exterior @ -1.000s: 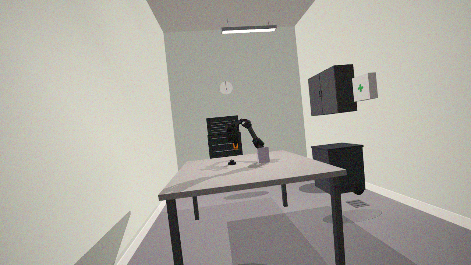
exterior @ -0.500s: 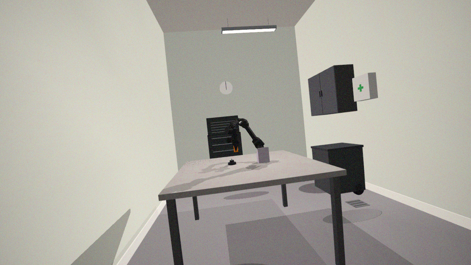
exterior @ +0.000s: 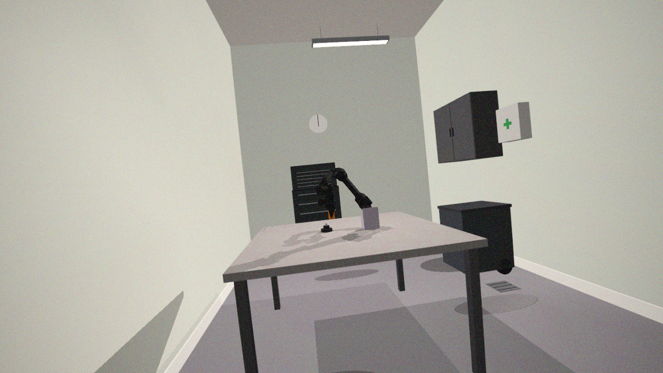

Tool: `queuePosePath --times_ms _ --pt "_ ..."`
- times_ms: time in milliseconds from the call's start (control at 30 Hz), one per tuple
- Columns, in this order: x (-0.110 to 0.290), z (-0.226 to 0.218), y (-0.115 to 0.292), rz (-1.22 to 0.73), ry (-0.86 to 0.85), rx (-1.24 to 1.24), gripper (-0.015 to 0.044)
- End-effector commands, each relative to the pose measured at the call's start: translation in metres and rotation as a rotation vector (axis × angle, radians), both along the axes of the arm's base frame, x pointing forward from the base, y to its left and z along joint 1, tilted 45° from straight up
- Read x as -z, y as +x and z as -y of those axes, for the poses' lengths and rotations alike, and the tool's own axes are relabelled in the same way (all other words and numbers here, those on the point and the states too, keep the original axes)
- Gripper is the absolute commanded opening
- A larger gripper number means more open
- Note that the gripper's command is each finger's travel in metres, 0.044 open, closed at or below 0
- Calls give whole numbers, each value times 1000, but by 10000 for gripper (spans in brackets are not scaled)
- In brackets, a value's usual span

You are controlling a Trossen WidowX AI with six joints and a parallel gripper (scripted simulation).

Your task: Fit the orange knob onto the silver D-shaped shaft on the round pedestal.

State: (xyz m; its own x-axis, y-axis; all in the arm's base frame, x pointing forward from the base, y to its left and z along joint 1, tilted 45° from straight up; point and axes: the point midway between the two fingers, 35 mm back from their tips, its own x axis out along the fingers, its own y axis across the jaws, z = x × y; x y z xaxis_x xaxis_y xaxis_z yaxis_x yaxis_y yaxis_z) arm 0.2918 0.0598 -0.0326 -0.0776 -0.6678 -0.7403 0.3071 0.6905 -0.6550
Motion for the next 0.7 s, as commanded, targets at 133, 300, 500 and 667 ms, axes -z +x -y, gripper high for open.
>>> queuePosePath --times_ms 133,300,500,667 --pt "37 32 1 -9 -17 -2 0" --pt "59 53 0 -10 -25 1 0" --pt "84 77 -3 -11 -37 5 0" --pt "86 80 -4 -12 -38 6 0"
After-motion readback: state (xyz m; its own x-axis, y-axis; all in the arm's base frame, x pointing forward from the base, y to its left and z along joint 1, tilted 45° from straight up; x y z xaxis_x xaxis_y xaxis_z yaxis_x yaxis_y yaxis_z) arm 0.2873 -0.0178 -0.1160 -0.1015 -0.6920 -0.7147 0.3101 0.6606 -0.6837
